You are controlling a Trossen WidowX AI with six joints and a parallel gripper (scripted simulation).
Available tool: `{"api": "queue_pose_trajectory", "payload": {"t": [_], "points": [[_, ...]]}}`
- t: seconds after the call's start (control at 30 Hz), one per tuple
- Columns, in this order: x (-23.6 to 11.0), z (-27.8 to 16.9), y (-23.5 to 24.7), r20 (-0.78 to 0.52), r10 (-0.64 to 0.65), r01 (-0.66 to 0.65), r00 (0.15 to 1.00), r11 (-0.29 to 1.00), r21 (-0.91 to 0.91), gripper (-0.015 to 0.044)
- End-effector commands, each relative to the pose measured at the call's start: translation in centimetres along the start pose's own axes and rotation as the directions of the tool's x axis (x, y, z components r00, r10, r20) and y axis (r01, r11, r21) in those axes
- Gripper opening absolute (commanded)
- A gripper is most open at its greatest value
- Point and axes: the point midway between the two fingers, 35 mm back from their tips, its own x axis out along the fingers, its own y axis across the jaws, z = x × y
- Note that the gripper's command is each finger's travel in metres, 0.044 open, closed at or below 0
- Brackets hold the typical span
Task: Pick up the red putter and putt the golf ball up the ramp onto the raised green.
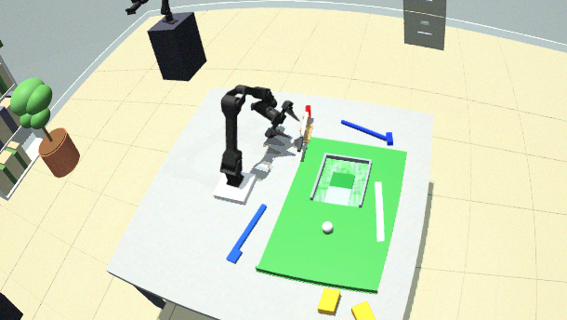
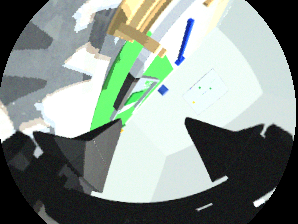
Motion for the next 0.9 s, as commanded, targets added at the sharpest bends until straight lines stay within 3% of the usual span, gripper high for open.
{"api": "queue_pose_trajectory", "payload": {"t": [0.0,0.13,0.23,0.33,0.4,0.5,0.57,0.87], "points": [[0.2,-0.1,0.1,0.001,0.018,-0.018,1.0,1.0,0.001,0.0426],[3.2,-1.0,2.6,0.072,0.359,-0.362,0.93,0.932,0.02,0.044],[4.7,-1.3,4.0,0.215,0.581,-0.599,0.785,0.8,0.024,0.044],[5.5,-1.4,4.2,0.408,0.687,-0.752,0.602,0.659,0.0,0.044],[5.8,-1.5,3.6,0.547,0.688,-0.811,0.477,0.584,-0.027,0.044],[6.3,-2.2,1.6,0.746,0.592,-0.848,0.307,0.526,-0.068,0.044],[6.5,-2.8,0.5,0.82,0.518,-0.848,0.243,0.523,-0.079,0.044],[6.5,-2.9,0.3,0.828,0.508,-0.848,0.236,0.524,-0.08,0.044]]}}
